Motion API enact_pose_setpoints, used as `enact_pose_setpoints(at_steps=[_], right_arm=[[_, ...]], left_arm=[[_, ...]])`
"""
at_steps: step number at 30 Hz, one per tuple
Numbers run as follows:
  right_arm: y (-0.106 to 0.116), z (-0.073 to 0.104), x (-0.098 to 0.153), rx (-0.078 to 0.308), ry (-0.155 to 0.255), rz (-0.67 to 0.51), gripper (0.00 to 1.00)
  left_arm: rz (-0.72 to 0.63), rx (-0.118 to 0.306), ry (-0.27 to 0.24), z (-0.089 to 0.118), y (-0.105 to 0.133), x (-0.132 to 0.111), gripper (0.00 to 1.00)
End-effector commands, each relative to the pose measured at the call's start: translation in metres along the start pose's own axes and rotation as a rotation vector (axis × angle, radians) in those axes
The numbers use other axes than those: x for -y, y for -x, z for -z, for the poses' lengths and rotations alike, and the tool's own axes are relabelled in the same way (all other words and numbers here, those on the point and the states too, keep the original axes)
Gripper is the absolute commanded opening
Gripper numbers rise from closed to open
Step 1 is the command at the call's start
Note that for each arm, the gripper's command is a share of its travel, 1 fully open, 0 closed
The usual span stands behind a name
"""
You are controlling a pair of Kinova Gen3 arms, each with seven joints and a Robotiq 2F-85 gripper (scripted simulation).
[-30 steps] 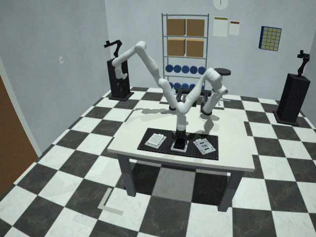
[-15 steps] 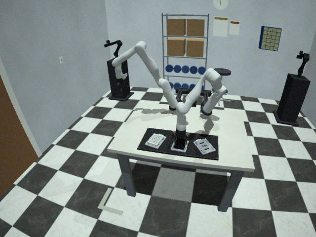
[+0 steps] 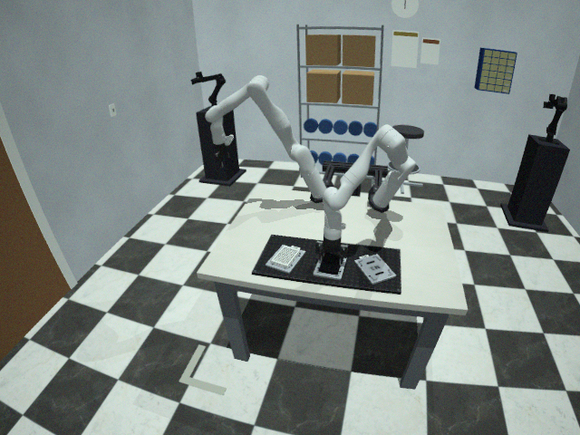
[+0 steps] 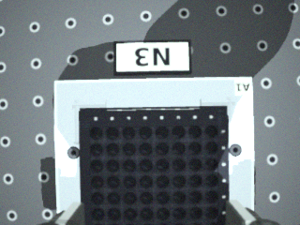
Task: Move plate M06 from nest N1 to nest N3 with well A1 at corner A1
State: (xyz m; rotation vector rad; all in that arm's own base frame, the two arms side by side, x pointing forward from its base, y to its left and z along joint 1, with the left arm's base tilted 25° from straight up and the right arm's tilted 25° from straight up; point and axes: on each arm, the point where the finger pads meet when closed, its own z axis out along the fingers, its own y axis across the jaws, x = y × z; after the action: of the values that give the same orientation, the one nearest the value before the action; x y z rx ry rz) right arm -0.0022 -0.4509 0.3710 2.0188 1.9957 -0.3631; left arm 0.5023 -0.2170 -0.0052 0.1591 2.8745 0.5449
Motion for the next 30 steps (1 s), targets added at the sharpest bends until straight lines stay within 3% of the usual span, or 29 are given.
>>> enact_pose_setpoints(at_steps=[1,8,9,30], right_arm=[[-0.0006,0.0013,0.0034,0.001,-0.001,-0.001,1.000],[-0.0006,0.0013,0.0034,0.001,-0.001,-0.001,1.000],[-0.0006,0.0013,0.0034,0.001,-0.001,-0.001,1.000],[-0.0006,0.0013,0.0034,0.001,-0.001,-0.001,1.000]], left_arm=[[0.000,0.001,0.000,-0.0004,0.0003,-0.0002,0.099],[0.000,0.001,0.000,-0.0004,0.0003,-0.0002,0.099],[-0.001,-0.001,0.002,0.0010,-0.0003,-0.0013,1.000],[0.000,0.001,0.000,0.0011,0.0007,-0.0005,1.000]])
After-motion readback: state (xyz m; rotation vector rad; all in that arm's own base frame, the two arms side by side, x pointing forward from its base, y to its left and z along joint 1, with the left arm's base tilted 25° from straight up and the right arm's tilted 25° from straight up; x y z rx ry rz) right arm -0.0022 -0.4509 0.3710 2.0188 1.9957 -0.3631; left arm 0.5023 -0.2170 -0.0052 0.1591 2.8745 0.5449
